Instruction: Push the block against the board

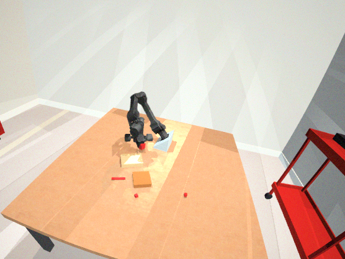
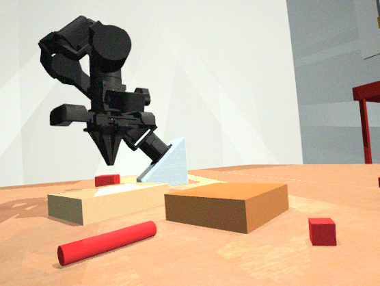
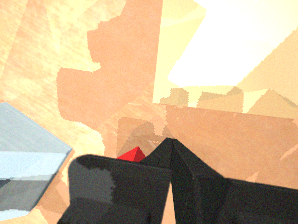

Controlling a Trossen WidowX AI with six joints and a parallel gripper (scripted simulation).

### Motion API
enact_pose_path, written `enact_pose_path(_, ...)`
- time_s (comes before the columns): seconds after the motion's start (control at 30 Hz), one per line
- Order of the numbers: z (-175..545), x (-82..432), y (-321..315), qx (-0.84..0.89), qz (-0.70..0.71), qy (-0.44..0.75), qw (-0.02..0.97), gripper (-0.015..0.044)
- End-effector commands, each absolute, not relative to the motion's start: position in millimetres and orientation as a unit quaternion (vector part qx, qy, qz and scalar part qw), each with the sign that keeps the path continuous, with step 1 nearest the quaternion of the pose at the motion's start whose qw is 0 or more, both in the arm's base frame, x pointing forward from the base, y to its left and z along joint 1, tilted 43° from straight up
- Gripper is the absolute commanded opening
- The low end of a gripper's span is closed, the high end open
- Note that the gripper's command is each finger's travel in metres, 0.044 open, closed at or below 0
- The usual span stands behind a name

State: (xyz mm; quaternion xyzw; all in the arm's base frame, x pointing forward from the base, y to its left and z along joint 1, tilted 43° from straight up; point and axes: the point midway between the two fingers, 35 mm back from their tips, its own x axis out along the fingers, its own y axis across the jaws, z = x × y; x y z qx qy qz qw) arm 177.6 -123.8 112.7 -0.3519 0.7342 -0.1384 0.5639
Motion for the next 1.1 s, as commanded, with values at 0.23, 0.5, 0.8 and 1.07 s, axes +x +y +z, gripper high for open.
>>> enact_pose_path(0.23, 76.0, 166.3, -161.6, -0.364, -0.130, 0.737, 0.555, 0.0000)
enact_pose_path(0.5, 74.3, 167.3, -163.0, -0.364, -0.130, 0.737, 0.554, 0.0000)
enact_pose_path(0.8, 72.3, 175.9, -161.9, -0.364, -0.130, 0.737, 0.555, 0.0000)
enact_pose_path(1.07, 70.2, 183.9, -160.7, -0.364, -0.129, 0.737, 0.555, 0.0000)
